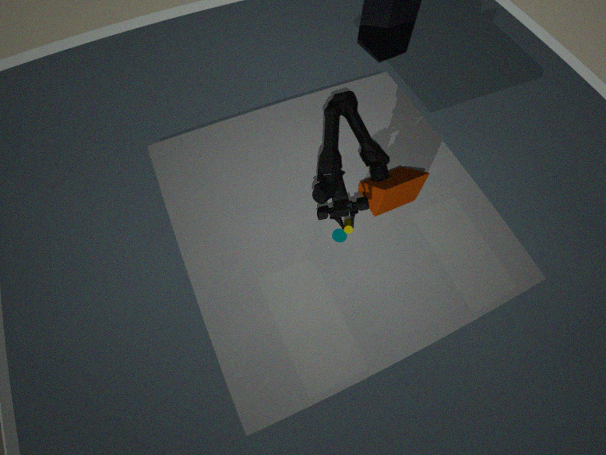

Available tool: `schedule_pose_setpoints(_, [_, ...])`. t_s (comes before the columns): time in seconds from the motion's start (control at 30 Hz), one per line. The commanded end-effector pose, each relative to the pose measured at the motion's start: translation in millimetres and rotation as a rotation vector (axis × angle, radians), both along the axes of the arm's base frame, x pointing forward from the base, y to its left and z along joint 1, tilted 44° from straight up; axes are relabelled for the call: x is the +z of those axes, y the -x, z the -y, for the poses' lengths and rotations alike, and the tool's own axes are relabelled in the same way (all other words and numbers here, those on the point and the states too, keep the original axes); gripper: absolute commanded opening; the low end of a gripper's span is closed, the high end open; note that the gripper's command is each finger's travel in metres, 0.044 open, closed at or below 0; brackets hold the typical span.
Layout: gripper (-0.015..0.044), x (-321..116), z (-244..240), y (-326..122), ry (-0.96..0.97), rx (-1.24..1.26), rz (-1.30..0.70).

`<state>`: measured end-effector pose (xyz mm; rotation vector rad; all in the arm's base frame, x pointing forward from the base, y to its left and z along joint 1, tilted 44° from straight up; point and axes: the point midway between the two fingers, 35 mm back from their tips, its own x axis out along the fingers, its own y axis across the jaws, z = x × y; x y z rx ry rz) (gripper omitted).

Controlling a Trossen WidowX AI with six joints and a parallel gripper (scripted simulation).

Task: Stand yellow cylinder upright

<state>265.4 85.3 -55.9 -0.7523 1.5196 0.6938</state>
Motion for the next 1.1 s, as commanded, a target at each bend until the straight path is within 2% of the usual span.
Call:
schedule_pose_setpoints(0.0, [0.0105, -0.5, -0.4, 1.9, -0.025, 0.007, 0.008])
schedule_pose_setpoints(1.07, [0.0105, 3.0, 2.2, 0.6, -0.222, 0.044, 0.14])
